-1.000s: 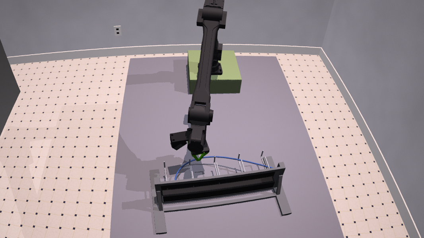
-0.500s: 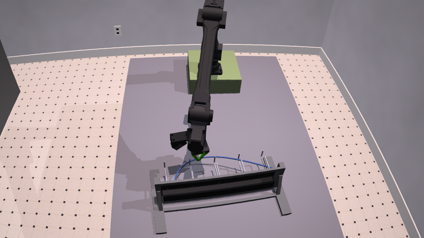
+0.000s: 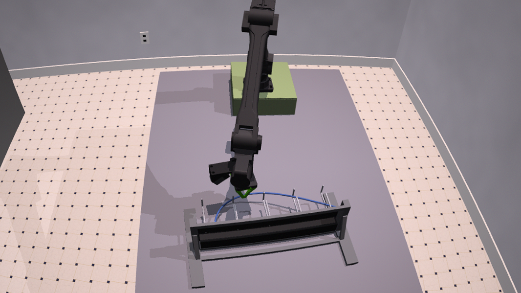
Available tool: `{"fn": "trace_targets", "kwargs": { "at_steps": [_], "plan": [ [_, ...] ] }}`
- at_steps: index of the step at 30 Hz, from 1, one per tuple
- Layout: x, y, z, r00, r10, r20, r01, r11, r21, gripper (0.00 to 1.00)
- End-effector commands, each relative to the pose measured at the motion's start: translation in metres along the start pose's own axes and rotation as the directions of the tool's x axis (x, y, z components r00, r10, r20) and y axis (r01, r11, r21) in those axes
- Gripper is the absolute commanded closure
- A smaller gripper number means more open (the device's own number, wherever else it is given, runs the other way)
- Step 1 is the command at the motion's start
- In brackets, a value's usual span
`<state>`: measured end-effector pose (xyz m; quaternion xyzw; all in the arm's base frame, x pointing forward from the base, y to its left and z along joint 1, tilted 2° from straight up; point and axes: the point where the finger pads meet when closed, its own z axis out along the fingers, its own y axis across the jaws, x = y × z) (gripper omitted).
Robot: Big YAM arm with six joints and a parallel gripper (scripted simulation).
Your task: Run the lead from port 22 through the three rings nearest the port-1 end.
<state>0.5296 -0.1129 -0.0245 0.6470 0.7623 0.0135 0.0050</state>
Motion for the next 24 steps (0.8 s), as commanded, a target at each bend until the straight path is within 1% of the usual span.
{"fn": "trace_targets", "kwargs": {
  "at_steps": [1, 7, 16, 24],
  "plan": [
    [0.001, 0.006, -0.005, 1.000, -0.014, 0.011, 0.015, 1.000, -0.024, 0.67],
    [0.001, 0.006, -0.006, 1.000, -0.014, 0.011, 0.015, 1.000, -0.025, 0.67],
    [0.003, 0.009, -0.018, 1.000, -0.015, 0.019, 0.016, 0.999, -0.046, 0.67],
    [0.004, 0.009, -0.018, 1.000, -0.015, 0.019, 0.016, 0.999, -0.045, 0.67]
  ]
}}
